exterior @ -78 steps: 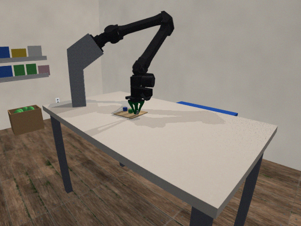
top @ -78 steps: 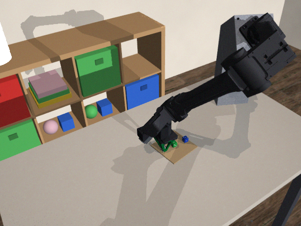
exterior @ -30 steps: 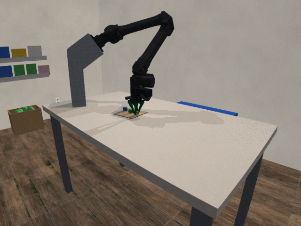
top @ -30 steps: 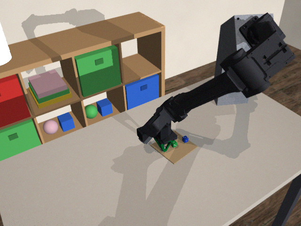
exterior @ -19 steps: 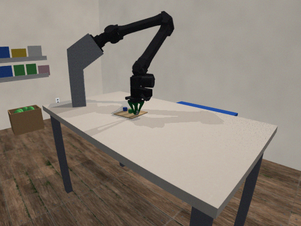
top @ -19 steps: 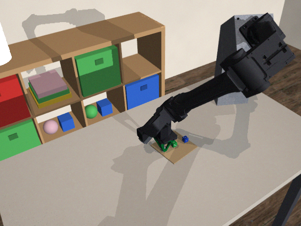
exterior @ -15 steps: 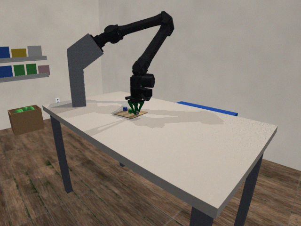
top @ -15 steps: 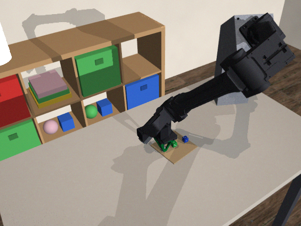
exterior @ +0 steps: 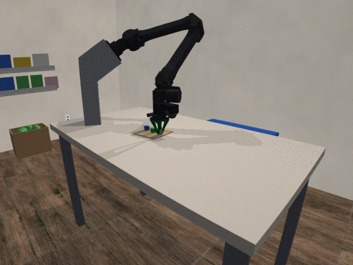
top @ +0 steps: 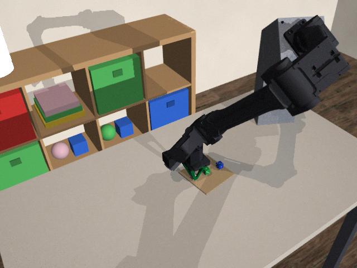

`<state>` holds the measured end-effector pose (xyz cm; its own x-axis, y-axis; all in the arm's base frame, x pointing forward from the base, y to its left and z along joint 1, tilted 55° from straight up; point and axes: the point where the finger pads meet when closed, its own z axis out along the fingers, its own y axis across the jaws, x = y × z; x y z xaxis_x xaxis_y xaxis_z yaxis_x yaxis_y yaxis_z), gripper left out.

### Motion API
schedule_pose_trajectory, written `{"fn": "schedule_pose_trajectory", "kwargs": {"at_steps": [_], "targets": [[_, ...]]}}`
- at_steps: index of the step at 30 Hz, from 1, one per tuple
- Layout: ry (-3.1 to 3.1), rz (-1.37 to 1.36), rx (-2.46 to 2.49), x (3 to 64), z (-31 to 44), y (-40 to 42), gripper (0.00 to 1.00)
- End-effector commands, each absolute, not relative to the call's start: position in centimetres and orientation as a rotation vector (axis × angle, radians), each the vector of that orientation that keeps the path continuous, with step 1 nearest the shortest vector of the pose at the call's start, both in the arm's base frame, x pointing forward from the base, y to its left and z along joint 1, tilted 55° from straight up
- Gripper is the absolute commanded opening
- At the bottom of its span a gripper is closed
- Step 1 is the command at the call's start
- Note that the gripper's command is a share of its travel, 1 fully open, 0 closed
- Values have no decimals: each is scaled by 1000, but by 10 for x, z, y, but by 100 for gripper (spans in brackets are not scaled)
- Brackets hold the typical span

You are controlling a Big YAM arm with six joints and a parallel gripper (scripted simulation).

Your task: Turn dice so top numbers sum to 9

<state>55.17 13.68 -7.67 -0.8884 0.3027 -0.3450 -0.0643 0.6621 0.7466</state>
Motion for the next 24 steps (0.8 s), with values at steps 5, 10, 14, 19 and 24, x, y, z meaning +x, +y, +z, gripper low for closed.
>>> {"fn": "schedule_pose_trajectory", "kwargs": {"at_steps": [5,10,14,19,24], "targets": [[2430,1115,195,554,-79,136,19],[2430,1115,195,554,-79,136,26],[2430,1115,195,554,-79,136,30],[2430,1115,194,554,-79,136,34],[2430,1115,194,554,-79,136,34]]}}
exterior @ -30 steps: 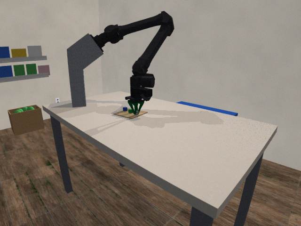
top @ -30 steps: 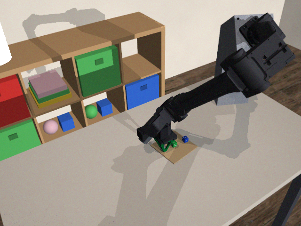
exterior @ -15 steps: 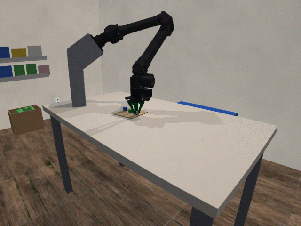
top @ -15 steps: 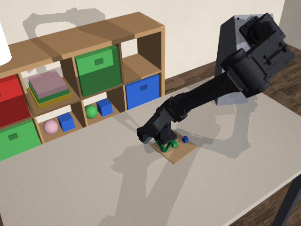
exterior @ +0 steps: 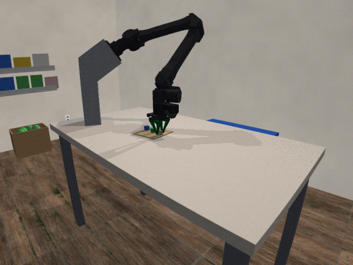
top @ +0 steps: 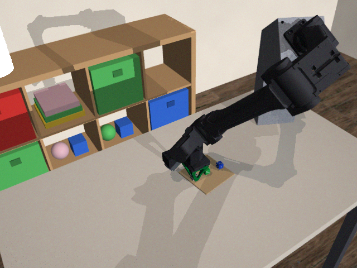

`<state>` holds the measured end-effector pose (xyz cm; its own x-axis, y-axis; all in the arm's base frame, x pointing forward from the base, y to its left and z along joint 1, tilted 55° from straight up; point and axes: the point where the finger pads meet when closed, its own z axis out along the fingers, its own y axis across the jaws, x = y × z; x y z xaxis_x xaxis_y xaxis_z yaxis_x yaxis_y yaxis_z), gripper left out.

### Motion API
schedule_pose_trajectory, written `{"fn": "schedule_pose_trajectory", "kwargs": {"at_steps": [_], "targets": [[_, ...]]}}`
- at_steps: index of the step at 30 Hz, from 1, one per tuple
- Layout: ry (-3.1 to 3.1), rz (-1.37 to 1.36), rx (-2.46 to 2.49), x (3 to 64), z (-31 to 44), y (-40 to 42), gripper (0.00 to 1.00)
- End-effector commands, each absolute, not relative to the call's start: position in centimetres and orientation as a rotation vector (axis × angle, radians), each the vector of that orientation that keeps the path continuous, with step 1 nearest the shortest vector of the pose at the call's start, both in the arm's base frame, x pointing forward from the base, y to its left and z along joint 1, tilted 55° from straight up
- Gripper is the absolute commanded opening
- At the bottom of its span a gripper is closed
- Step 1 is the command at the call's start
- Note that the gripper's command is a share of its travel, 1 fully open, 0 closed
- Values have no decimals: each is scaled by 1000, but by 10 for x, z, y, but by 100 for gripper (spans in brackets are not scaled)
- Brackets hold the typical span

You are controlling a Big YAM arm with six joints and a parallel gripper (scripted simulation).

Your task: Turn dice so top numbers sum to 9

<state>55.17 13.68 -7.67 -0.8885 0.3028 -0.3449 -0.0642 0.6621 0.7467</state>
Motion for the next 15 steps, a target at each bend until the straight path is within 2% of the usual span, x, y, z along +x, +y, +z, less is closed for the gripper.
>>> {"fn": "schedule_pose_trajectory", "kwargs": {"at_steps": [1,15], "targets": [[2430,1115,194,554,-79,136,34],[2421,1102,207,539,-53,102,34]]}}
